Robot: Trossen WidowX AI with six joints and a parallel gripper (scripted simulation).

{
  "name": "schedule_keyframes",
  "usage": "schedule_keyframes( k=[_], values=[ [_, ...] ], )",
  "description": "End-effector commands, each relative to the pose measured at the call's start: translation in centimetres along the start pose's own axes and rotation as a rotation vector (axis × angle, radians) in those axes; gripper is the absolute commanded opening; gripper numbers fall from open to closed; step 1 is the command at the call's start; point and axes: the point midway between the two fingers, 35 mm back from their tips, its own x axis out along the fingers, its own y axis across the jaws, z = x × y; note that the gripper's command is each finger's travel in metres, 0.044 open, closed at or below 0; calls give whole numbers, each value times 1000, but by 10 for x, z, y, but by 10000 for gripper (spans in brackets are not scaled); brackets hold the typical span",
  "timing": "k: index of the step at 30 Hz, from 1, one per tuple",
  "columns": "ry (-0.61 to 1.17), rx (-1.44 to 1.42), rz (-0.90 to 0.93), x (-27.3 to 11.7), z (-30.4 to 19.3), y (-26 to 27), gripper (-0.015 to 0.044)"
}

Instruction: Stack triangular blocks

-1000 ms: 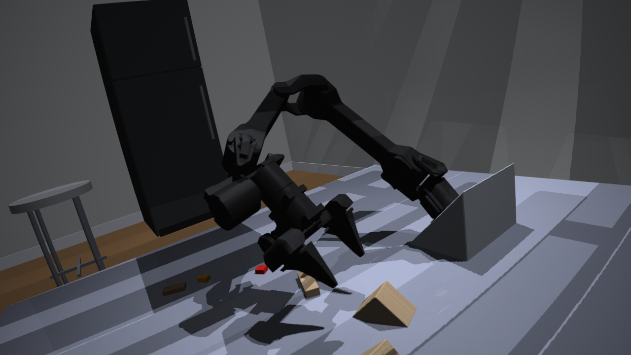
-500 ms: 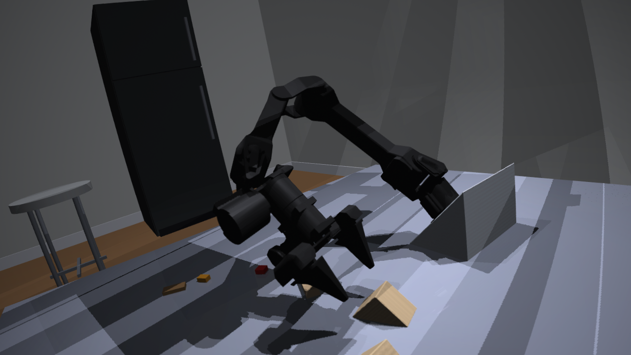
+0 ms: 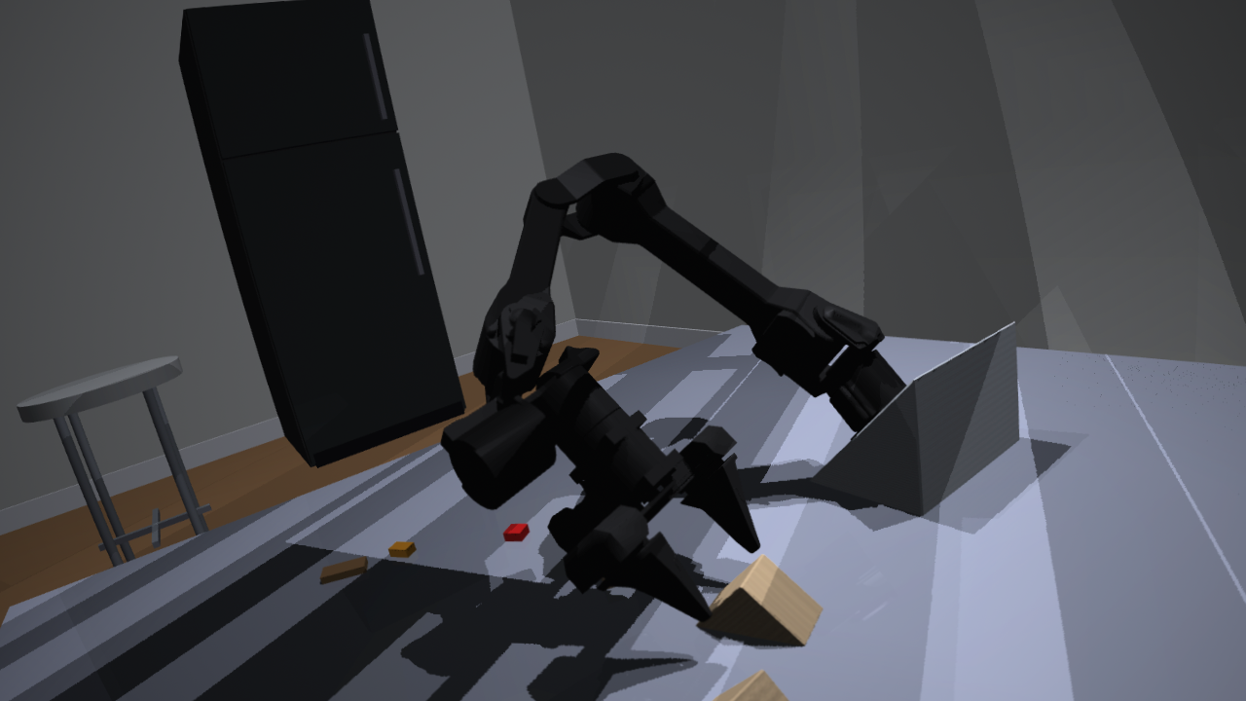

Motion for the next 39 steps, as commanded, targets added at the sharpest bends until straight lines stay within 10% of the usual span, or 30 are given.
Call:
schedule_keyframes(
  k=[1, 15, 24, 39],
  values=[
    [2, -6, -5, 8, 0, -2, 440],
    [2, -6, -6, 28, 0, -5, 440],
    [2, -6, -6, 28, 0, -5, 204],
    [4, 0, -5, 24, -4, -4, 0]
  ],
)
